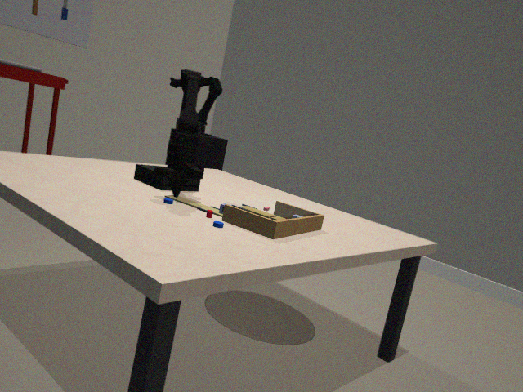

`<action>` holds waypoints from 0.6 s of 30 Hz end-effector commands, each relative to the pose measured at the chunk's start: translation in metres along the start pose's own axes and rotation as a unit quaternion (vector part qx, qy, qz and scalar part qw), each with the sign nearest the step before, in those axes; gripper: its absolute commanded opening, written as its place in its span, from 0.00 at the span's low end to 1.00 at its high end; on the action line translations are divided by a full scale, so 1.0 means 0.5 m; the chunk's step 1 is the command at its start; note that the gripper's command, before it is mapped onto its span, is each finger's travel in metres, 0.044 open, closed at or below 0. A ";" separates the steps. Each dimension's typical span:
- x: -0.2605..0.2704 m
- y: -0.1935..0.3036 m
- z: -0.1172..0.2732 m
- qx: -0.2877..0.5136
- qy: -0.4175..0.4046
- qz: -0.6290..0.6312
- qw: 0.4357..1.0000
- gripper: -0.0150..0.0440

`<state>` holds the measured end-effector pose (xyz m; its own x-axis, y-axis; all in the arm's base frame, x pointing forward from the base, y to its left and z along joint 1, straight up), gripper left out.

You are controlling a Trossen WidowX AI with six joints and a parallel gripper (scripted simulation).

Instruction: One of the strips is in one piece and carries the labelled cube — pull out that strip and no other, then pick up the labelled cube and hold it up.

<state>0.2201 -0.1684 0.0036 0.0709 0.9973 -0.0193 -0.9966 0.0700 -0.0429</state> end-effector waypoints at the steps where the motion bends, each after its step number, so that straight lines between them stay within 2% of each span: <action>1: 0.006 0.018 -0.009 0.014 -0.004 0.000 1.000 0.25; 6: -0.002 -0.006 0.079 0.013 -0.004 0.000 1.000 0.25; 10: -0.002 -0.006 0.084 0.013 -0.004 0.000 1.000 0.25; 14: 0.007 -0.043 0.082 0.012 -0.005 0.093 0.996 0.43; 18: 0.016 -0.068 0.082 0.012 -0.005 0.102 0.995 0.61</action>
Point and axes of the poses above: the point midway between the two fingers, 35 mm back from their tips, its own z axis back along the fingers, its own x axis across the jaws, y = z × x, the point moved 2 cm from there along z, back along the fingers, and after that the axes turned 9 degrees about -z, right-handed, at the moved point
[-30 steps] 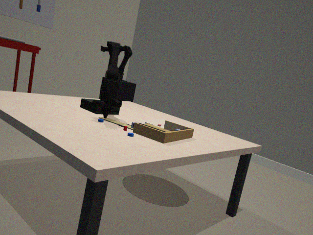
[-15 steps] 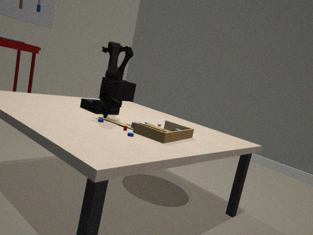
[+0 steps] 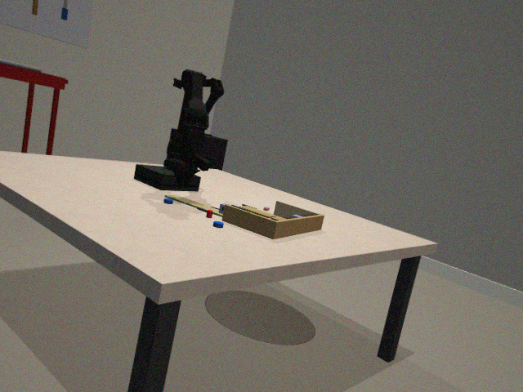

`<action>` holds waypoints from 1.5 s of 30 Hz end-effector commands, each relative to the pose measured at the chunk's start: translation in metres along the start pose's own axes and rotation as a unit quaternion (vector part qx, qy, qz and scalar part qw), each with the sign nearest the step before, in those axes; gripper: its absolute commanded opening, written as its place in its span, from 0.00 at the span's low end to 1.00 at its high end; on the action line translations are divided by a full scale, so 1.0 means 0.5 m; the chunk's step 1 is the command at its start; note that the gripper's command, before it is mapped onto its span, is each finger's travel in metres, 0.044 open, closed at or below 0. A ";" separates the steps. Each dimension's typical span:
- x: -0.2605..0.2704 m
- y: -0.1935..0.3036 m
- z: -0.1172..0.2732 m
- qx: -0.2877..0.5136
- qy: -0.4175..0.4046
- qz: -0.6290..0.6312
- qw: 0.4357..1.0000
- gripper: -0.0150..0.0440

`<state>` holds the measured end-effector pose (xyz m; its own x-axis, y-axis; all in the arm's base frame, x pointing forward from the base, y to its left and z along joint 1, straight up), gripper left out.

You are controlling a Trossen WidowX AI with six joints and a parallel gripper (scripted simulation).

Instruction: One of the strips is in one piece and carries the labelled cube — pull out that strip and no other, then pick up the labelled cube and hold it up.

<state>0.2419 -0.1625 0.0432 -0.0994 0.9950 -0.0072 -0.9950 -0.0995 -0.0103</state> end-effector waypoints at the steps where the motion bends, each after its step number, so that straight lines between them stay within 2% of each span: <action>1: 0.001 -0.034 0.005 -0.003 0.003 0.017 1.000 0.65; 9: 0.008 -0.088 0.008 -0.004 0.003 0.017 1.000 1.00; 45: 0.022 -0.341 0.044 -0.009 0.003 0.017 1.000 1.00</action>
Point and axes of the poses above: the point midway between the two fingers, 35 mm back from their tips, its own z axis back along the fingers, its own x axis across the jaws, y = z × x, the point moved 2 cm from there along z, back along the fingers, and after that the axes turned 9 degrees about -z, right-handed, at the moved point
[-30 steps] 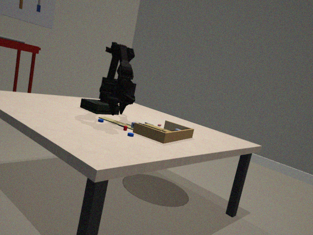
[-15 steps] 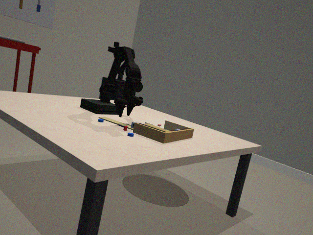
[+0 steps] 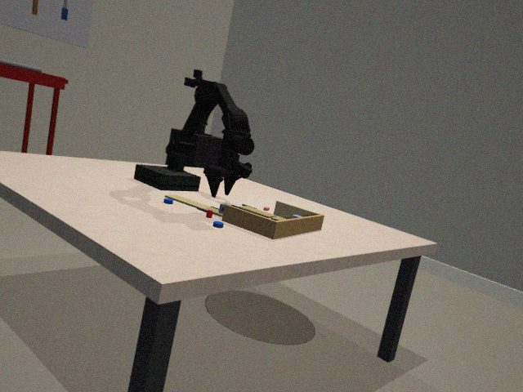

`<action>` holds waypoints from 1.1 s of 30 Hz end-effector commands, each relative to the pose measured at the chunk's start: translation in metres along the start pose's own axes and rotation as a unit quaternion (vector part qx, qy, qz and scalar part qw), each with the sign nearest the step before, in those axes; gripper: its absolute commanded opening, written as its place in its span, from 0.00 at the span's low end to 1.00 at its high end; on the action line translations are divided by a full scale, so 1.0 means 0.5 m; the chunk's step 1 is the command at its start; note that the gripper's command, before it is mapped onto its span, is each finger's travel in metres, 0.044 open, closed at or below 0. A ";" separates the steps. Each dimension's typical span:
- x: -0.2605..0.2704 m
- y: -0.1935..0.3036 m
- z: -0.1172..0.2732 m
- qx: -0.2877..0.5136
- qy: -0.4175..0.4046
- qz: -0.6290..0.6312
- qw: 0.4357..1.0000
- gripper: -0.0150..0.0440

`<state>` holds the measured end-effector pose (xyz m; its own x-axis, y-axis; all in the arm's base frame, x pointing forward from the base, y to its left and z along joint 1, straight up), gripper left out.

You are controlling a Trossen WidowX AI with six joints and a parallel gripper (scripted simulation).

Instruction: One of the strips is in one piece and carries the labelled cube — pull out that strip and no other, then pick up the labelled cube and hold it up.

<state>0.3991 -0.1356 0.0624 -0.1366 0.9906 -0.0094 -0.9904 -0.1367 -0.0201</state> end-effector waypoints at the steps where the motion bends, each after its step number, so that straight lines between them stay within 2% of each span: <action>1: -0.001 -0.029 0.010 -0.004 0.002 -0.001 1.000 1.00; 7: -0.002 -0.062 0.021 -0.005 0.002 -0.001 1.000 1.00; 14: -0.003 -0.063 0.004 -0.005 0.002 -0.001 1.000 0.69; 15: -0.003 -0.063 0.000 -0.005 0.002 -0.001 1.000 0.68; 33: -0.003 -0.064 -0.059 -0.005 0.002 -0.001 1.000 0.68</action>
Point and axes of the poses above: the point midway between the two fingers, 35 mm back from their tips, its own z axis back along the fingers, its own x axis across the jaws, y = z × x, the point moved 2 cm from there along z, back along the fingers, and after that the axes turned 9 degrees about -z, right-handed, at the moved point
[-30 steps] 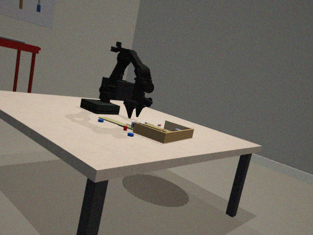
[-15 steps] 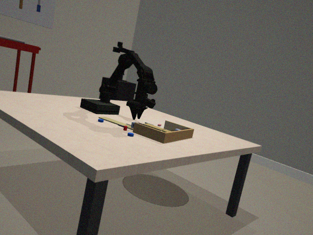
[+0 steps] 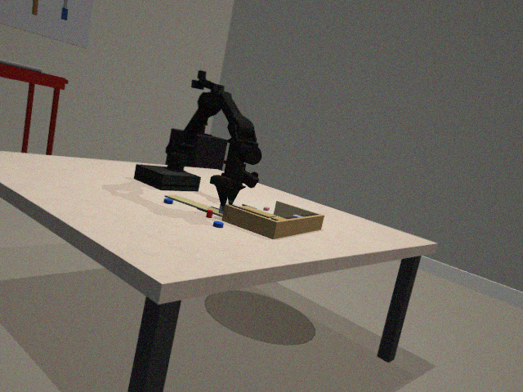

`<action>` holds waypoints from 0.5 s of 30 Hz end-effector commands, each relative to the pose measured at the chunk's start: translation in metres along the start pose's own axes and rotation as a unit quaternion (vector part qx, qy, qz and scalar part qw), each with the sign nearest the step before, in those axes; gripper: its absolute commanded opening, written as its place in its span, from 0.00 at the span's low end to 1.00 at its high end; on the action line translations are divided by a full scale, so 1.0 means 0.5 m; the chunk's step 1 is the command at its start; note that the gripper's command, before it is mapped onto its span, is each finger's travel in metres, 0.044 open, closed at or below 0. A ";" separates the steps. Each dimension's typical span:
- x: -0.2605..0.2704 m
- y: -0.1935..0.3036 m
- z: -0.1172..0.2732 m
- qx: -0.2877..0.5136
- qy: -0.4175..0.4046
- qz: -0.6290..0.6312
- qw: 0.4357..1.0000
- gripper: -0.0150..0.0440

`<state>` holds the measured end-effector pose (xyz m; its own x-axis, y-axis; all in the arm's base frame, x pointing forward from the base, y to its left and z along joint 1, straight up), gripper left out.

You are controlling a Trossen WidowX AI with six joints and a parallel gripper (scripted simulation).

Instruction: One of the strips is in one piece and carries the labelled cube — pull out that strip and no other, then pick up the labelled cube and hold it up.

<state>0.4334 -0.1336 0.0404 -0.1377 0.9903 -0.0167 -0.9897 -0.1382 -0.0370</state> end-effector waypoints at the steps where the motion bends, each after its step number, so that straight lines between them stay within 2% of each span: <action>1: 0.002 0.004 -0.016 0.004 -0.001 -0.002 1.000 0.68; 15: 0.003 0.006 -0.044 0.004 -0.002 -0.002 1.000 0.68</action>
<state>0.4323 -0.1333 0.0207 -0.1377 0.9904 -0.0152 -0.9898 -0.1382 -0.0340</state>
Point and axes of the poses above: the point midway between the two fingers, 35 mm back from their tips, its own z axis back along the fingers, its own x axis across the jaws, y = z × x, the point moved 2 cm from there along z, back along the fingers, and after that the axes turned 9 degrees about -z, right-handed, at the moved point
